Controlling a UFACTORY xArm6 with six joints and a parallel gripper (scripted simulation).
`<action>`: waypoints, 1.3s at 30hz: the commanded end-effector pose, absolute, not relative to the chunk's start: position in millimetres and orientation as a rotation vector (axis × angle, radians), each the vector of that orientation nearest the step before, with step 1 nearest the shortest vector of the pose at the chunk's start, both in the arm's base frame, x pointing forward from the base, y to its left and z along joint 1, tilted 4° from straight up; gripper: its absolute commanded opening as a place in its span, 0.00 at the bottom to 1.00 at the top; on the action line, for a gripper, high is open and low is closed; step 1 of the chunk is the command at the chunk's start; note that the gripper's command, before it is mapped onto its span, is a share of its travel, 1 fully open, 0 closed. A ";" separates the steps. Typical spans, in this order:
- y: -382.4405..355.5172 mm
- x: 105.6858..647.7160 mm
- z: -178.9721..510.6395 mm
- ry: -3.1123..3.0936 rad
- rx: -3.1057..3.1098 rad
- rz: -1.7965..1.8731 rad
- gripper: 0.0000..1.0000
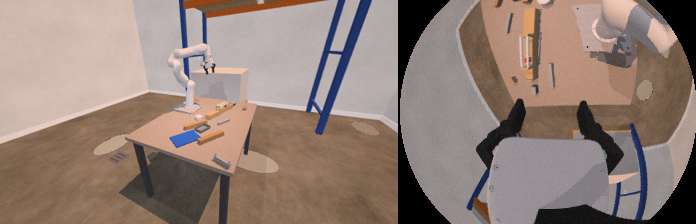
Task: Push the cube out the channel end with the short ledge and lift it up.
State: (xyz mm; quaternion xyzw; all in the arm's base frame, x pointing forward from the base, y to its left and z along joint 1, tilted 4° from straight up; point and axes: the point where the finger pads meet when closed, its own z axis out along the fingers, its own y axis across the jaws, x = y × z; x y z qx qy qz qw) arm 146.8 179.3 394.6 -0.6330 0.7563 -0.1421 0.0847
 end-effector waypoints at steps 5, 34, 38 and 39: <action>179.6 147.0 395.6 2.254 -1.886 -0.421 1.00; 250.6 211.3 277.0 2.193 -2.123 -0.248 0.00; 256.7 235.8 233.8 2.190 -2.153 -0.171 0.00; 256.4 247.0 213.9 2.190 -2.157 -0.137 0.00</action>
